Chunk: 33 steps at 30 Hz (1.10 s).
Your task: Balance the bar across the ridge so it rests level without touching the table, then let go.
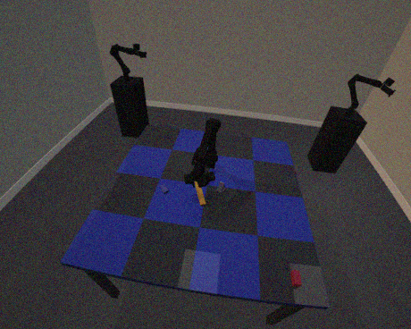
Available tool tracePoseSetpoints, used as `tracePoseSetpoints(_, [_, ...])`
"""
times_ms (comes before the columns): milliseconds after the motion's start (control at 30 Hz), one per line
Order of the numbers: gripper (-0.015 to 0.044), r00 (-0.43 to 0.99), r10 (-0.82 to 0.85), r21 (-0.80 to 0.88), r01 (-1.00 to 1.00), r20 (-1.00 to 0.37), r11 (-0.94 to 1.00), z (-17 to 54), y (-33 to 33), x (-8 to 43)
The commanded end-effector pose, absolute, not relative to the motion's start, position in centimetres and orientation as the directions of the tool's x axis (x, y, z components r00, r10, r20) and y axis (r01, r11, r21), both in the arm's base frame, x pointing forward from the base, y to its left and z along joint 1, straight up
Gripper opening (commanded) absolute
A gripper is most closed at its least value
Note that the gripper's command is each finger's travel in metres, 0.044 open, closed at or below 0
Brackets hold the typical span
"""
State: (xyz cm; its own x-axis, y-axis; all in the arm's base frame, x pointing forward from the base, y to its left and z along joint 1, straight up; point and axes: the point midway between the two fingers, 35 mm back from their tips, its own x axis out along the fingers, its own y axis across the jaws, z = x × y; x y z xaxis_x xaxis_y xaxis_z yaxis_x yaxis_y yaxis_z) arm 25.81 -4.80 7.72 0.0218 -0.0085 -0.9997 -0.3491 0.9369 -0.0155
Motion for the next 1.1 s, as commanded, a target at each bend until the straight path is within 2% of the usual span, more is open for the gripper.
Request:
tracePoseSetpoints(0, [0.0315, 0.028, -0.005, -0.015, -0.355, -1.000, 0.935, 7.3, -4.7, 25.9])
tracePoseSetpoints(1067, [0.0315, 0.028, -0.005, -0.014, -0.355, -1.000, 0.935, 4.7, -4.7, 26.0])
